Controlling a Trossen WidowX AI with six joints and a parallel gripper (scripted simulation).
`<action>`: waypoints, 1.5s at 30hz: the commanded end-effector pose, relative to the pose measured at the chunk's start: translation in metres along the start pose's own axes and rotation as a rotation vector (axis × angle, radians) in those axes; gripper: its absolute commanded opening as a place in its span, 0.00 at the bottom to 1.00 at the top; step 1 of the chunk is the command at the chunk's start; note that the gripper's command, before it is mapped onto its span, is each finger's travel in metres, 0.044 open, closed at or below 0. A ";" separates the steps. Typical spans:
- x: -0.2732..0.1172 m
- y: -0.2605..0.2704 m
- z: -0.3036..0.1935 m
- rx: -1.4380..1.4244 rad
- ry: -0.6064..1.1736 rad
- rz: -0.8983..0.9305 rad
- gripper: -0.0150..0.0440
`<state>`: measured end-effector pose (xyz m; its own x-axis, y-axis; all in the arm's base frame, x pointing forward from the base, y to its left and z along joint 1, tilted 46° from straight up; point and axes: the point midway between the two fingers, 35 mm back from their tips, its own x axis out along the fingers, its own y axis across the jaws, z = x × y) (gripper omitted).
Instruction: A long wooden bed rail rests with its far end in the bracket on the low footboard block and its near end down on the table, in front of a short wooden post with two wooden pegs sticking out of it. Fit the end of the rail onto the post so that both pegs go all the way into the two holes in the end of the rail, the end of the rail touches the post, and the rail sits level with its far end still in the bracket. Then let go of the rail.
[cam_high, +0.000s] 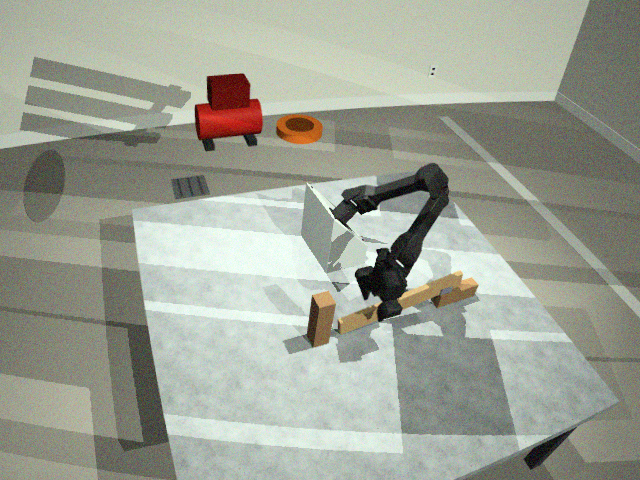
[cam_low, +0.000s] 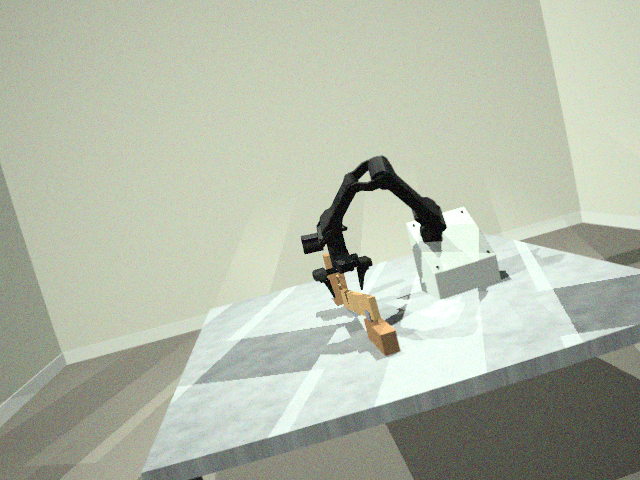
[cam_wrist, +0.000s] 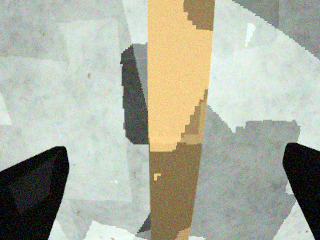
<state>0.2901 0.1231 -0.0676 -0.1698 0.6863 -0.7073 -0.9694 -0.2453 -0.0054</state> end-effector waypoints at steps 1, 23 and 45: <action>0.007 0.001 0.000 0.005 -0.004 0.001 1.00; 0.041 0.003 0.002 0.005 -0.009 0.002 1.00; 0.041 0.003 0.002 0.005 -0.009 0.002 0.26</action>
<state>0.2798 0.1512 -0.0955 -0.1732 0.6896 -0.7032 -0.9697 -0.2445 -0.0009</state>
